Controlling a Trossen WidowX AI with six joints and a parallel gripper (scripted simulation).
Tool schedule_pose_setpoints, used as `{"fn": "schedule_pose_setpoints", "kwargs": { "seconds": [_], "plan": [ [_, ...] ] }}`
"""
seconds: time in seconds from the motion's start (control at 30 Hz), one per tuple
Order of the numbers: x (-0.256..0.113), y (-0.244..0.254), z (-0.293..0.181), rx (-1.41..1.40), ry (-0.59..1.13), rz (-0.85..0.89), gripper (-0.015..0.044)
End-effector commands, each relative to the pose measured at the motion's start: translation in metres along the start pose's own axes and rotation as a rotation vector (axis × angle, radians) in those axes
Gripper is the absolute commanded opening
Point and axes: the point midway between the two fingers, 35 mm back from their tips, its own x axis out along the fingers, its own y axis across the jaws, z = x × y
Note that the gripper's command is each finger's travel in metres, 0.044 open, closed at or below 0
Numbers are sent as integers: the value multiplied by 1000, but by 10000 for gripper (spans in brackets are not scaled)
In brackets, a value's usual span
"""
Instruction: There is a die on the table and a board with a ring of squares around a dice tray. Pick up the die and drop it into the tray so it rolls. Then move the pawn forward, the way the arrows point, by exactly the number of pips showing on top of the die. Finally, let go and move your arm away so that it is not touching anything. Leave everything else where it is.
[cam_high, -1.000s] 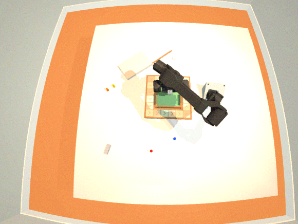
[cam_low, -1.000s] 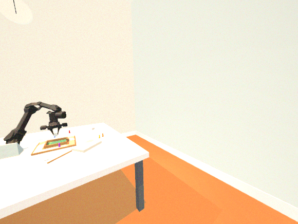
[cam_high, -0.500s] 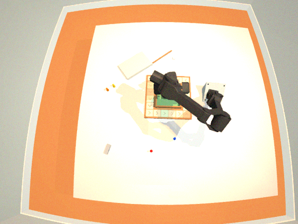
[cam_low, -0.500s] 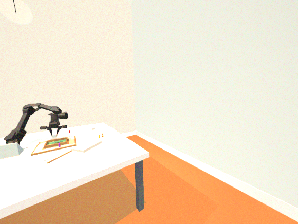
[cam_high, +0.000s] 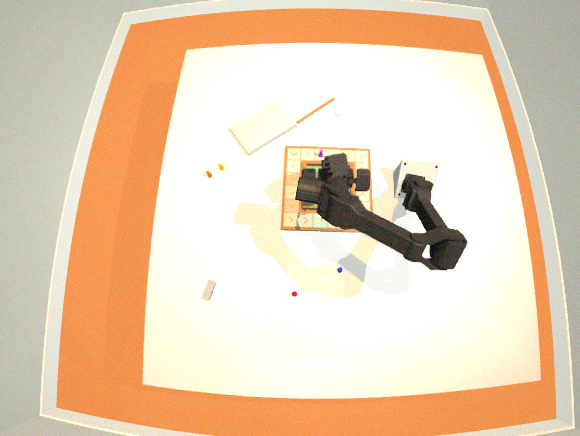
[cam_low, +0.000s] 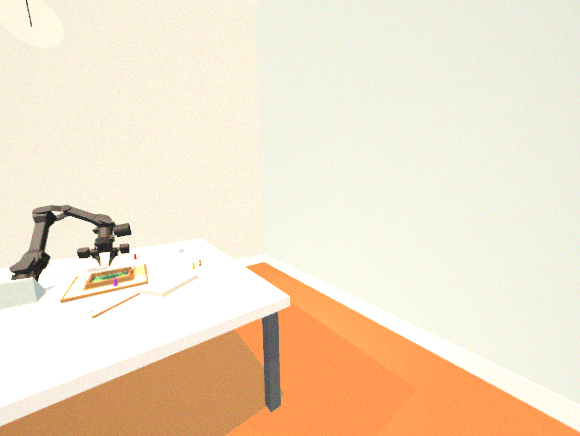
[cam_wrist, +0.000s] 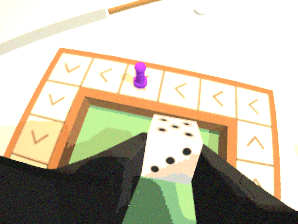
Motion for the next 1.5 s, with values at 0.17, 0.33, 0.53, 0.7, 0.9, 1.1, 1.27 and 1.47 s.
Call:
{"fn": "schedule_pose_setpoints", "kwargs": {
  "seconds": [0.17,0.33,0.53,0.7,0.9,1.1,1.27,1.47],
  "plan": [
    [-27,8,5,25,-89,42,0],
    [-47,11,7,25,-89,42,0],
    [-45,11,5,21,-86,49,0],
    [-45,11,5,21,-86,49,0],
    [-45,11,5,21,-86,49,131],
    [-59,11,19,23,-88,45,289],
    [-73,9,33,25,-91,41,420],
    [-36,4,21,-34,391,-46,440]
  ]
}}
